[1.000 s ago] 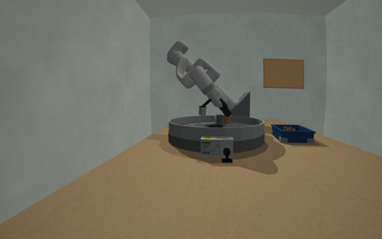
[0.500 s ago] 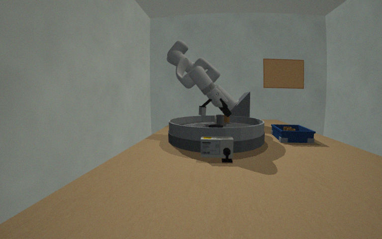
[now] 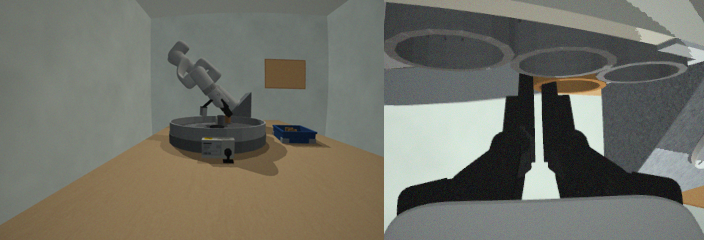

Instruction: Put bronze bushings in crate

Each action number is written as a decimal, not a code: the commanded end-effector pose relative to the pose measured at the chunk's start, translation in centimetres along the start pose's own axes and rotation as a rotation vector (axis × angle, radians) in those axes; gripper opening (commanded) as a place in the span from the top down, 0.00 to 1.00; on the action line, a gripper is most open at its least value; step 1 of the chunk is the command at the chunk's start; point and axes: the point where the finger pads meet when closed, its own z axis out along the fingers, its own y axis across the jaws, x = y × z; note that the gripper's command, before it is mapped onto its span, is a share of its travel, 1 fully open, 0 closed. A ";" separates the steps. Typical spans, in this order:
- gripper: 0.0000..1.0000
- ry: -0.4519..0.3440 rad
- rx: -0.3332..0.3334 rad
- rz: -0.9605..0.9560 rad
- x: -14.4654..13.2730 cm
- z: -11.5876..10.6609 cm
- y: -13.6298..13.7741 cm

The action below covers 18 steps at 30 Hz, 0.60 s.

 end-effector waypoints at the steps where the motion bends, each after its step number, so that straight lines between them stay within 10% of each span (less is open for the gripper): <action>1: 1.00 0.001 0.002 -0.001 0.0 -0.1 -0.1; 18: 1.00 0.001 0.002 -0.001 -1.9 -2.3 -0.1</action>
